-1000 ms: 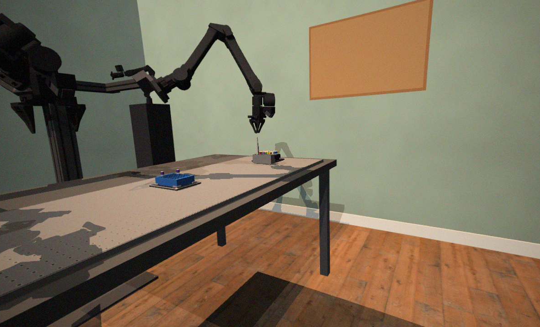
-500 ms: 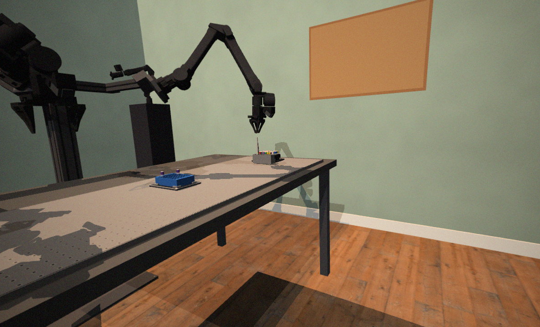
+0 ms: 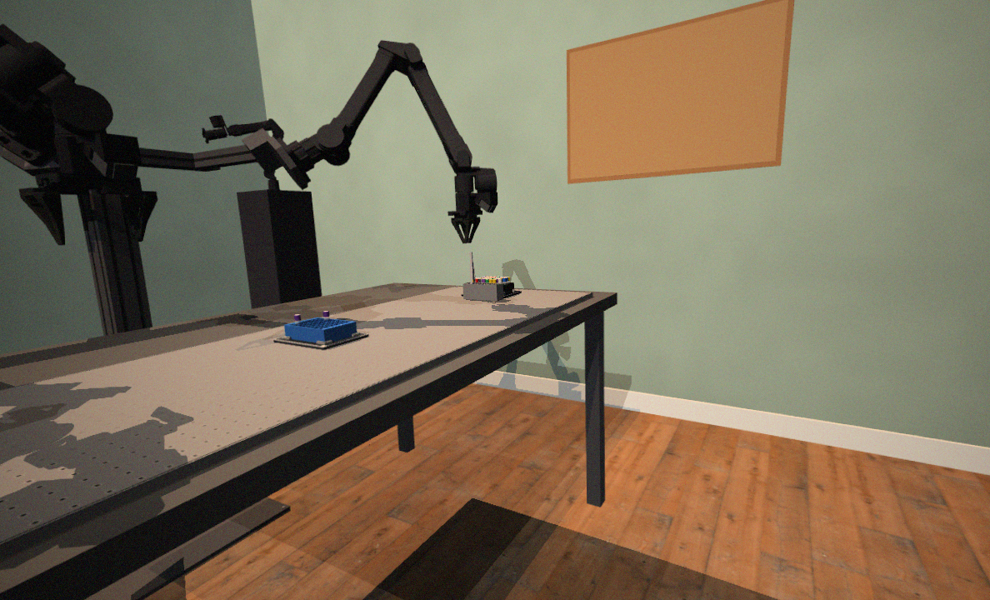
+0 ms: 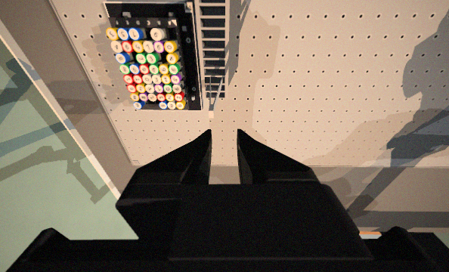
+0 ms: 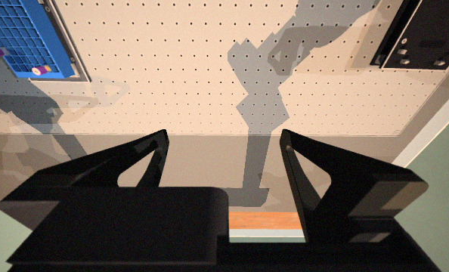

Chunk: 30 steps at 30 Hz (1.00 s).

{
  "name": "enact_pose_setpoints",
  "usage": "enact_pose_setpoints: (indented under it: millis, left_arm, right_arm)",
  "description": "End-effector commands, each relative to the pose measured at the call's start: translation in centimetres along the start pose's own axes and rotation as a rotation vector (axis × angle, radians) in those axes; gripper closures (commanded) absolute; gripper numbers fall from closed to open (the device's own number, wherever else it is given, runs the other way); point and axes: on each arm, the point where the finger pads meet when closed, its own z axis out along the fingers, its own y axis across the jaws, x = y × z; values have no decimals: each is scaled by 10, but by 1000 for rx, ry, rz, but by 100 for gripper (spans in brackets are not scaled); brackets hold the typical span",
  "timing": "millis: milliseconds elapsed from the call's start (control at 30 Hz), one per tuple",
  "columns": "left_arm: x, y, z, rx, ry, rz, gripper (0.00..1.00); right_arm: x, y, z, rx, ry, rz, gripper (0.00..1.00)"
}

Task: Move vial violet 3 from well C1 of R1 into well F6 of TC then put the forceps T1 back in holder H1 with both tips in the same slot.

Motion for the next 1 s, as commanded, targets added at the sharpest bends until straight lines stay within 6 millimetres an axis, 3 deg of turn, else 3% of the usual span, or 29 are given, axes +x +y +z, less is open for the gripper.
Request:
enact_pose_setpoints:
  millis: [0, 133, 433, 700, 967]
  left_arm:
    - [-6, -17, -5, 5, -26, -4, 76]
    - [-6, -20, -12, -4, -37, -11, 76]
    - [7, -58, -15, 6, -25, -4, 76]
    - [11, -76, -26, 0, -36, -12, 76]
    - [22, -110, -30, 7, -26, -5, 76]
  right_arm:
    - [-13, -6, -4, 9, -28, 37, 0]
    - [-13, -6, -4, 9, -28, 37, 0]
    - [-13, -6, -4, 9, -28, 37, 0]
    - [-13, -6, -4, 9, -28, 37, 0]
    - [-13, -6, -4, 9, -28, 37, 0]
